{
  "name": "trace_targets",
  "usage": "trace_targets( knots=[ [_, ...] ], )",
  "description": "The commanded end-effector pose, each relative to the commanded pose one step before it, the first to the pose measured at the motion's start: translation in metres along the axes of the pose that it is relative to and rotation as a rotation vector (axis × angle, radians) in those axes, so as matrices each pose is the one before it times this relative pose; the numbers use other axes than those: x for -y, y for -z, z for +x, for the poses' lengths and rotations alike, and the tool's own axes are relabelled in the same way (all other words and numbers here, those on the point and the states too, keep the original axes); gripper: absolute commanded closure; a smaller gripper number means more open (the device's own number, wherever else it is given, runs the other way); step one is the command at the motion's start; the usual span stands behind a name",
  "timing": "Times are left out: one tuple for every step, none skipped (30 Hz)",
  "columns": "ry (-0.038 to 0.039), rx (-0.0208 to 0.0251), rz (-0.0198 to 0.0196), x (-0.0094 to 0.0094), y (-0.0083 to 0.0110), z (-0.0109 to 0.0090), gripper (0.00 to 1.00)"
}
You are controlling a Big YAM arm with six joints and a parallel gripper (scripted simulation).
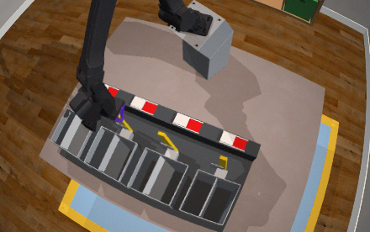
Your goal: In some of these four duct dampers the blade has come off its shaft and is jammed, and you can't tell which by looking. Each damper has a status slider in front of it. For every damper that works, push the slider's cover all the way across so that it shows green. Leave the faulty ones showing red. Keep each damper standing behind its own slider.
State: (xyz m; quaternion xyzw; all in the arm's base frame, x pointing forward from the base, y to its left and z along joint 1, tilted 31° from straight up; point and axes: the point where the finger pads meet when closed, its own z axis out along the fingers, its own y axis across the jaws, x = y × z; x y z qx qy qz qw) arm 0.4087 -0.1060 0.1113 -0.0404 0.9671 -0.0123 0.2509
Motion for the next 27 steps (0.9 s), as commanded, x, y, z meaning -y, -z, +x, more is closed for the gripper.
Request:
trace_targets(
  knots=[
    [-0.00694,-0.01831,-0.0064,-0.00379,-0.00983,0.00535,0.64],
    [0.0,0.0,0.0,0.0,0.0,0.0,0.64],
    [0.0,0.0,0.0,0.0,0.0,0.0,0.64],
    [0.0,0.0,0.0,0.0,0.0,0.0,0.64],
    [0.0,0.0,0.0,0.0,0.0,0.0,0.64],
    [0.0,0.0,0.0,0.0,0.0,0.0,0.64],
    [0.0,0.0,0.0,0.0,0.0,0.0,0.64],
    [0.0,0.0,0.0,0.0,0.0,0.0,0.64],
    [0.0,0.0,0.0,0.0,0.0,0.0,0.64],
    [0.0,0.0,0.0,0.0,0.0,0.0,0.64],
    [0.0,0.0,0.0,0.0,0.0,0.0,0.83],
    [0.00002,0.0,0.0,0.0,0.0,0.0,0.83],
    [-0.00135,-0.00091,0.00164,0.00101,0.00011,0.00047,0.83],
    [-0.00115,-0.00004,0.00061,0.00052,0.00006,0.00016,0.83],
    [0.0,0.0,0.0,0.0,0.0,0.0,0.83],
    [0.0,0.0,0.0,0.0,0.0,0.0,0.83],
    [0.0,0.0,0.0,0.0,0.0,0.0,0.83],
    [0.0,0.0,0.0,0.0,0.0,0.0,0.83],
    [0.0,0.0,0.0,0.0,0.0,0.0,0.83],
    [0.0,0.0,0.0,0.0,0.0,0.0,0.83],
    [0.0,0.0,0.0,0.0,0.0,0.0,0.83],
    [0.0,0.0,0.0,0.0,0.0,0.0,0.83],
    [0.0,0.0,0.0,0.0,0.0,0.0,0.83],
    [0.0,0.0,0.0,0.0,0.0,0.0,0.83],
    [0.0,0.0,0.0,0.0,0.0,0.0,0.83],
    [0.0,0.0,0.0,0.0,0.0,0.0,0.83],
    [0.0,0.0,0.0,0.0,0.0,0.0,0.83]
  ],
)
